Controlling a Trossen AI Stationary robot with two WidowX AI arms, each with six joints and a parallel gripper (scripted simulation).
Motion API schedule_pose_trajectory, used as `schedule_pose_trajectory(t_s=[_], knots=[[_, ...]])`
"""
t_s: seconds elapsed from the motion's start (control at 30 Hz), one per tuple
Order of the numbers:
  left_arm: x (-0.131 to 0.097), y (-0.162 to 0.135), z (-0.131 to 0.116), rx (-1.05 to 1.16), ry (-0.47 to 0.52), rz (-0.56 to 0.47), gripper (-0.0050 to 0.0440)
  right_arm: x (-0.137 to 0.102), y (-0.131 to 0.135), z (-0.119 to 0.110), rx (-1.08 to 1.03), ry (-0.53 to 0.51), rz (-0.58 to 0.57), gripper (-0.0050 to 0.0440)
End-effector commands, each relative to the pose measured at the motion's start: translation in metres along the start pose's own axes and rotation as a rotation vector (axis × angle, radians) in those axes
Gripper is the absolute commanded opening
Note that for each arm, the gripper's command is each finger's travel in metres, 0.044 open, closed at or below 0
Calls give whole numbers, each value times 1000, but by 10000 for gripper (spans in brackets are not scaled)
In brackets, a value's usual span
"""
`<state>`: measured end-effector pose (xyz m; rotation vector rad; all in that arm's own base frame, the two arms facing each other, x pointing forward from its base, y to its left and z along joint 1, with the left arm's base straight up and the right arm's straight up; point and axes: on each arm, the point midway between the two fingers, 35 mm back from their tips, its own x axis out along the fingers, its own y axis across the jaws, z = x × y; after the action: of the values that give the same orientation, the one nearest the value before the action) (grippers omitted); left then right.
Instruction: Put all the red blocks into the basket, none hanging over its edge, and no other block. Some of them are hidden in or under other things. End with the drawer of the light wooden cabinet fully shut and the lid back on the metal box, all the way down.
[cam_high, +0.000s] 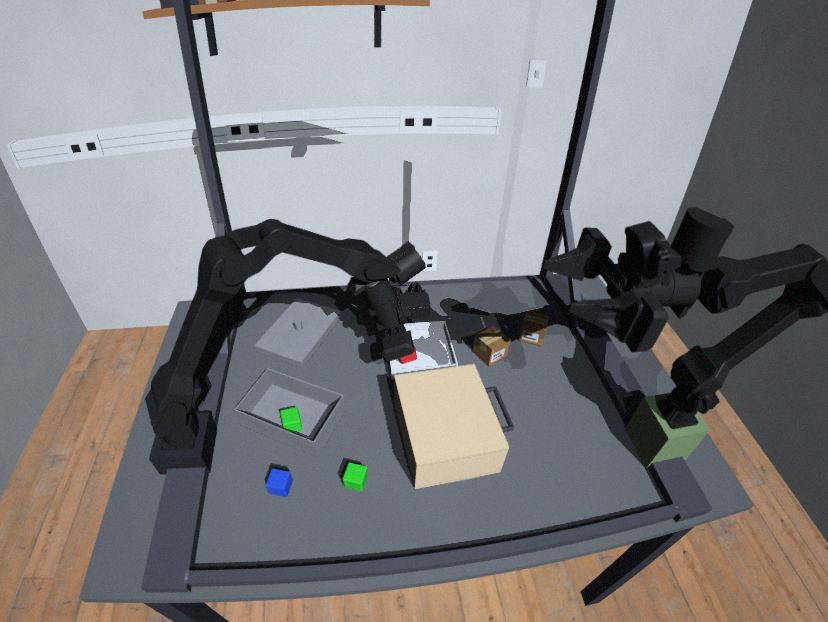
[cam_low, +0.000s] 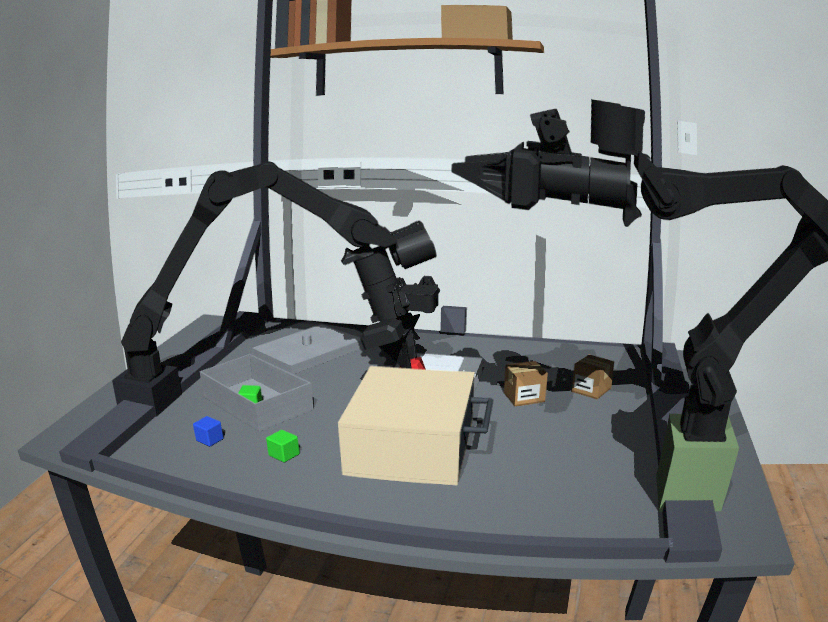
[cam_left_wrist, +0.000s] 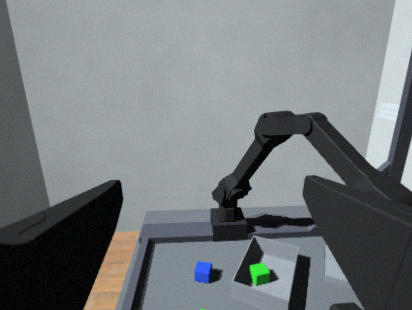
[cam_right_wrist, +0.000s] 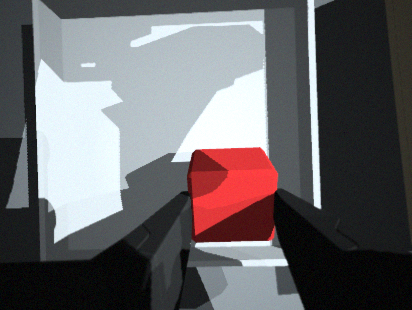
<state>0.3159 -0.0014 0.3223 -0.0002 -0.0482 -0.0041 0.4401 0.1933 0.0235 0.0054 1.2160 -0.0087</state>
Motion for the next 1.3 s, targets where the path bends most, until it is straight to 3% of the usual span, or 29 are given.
schedule_pose_trajectory(t_s=[0.0,0.2,0.23,1.07,1.27], knots=[[-2,0,8,-2,-22,1,400,-1,1,2,0,-10,7,-50],[-2,0,8,-2,-22,1,400,-6,2,5,3,-29,14,-50],[-2,0,8,-2,-22,1,400,-16,4,16,8,-54,28,224],[-2,0,8,-2,-22,1,400,-16,4,16,8,-54,28,224],[-2,0,8,-2,-22,1,400,-30,6,16,10,-61,26,224]])
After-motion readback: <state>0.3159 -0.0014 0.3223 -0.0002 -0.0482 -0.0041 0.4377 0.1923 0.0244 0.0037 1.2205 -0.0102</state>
